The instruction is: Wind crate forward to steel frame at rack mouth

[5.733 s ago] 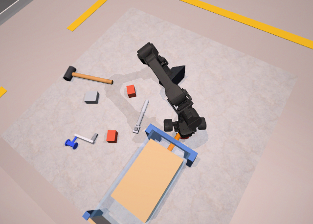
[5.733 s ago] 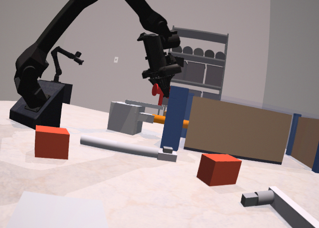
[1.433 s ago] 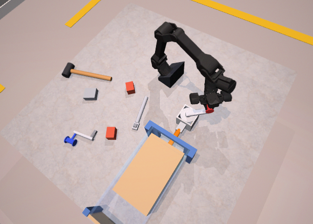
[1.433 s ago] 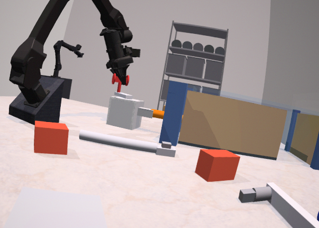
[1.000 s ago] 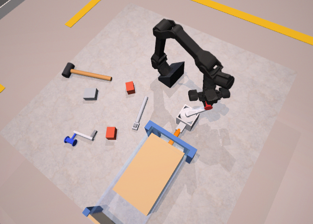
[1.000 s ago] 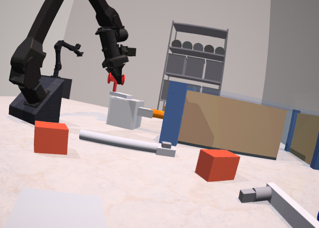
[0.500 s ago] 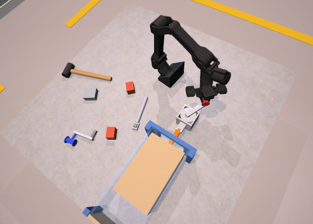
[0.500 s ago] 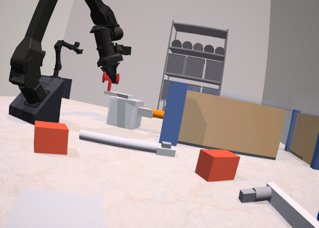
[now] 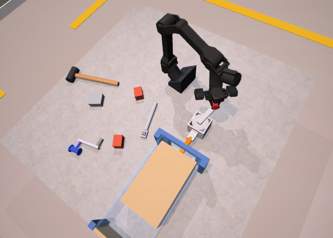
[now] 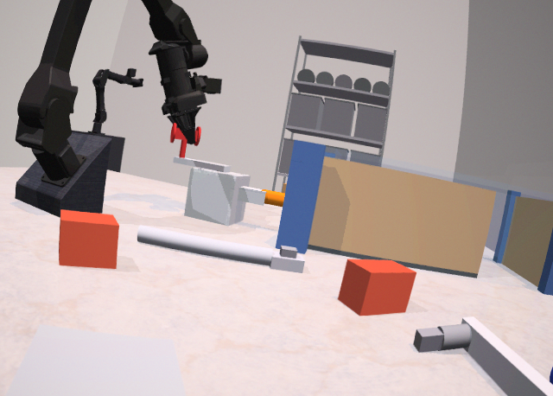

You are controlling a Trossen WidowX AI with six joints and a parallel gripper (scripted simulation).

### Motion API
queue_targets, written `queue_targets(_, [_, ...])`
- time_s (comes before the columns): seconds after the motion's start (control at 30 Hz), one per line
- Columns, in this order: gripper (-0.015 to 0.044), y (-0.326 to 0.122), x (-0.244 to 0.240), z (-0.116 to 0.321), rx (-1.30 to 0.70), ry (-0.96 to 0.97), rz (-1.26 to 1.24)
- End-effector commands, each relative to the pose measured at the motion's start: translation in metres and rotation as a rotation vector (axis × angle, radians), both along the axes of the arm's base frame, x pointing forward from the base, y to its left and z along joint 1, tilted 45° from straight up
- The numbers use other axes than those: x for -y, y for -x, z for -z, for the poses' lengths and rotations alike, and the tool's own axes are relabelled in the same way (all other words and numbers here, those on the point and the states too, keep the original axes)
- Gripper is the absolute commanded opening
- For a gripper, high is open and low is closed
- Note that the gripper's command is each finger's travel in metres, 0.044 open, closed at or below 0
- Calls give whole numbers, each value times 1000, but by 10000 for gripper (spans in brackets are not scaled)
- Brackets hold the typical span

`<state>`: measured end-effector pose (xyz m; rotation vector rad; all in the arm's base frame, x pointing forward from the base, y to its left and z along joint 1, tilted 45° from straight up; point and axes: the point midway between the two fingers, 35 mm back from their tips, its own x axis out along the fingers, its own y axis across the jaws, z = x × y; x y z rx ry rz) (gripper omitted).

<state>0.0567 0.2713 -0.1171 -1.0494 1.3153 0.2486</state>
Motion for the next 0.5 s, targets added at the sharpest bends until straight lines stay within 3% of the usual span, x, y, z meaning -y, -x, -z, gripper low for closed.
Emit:
queue_targets(0.0, [0,1,12,-8,-1,25,1])
queue_targets(0.47, [0,-4,29,-23,-1,26,1])
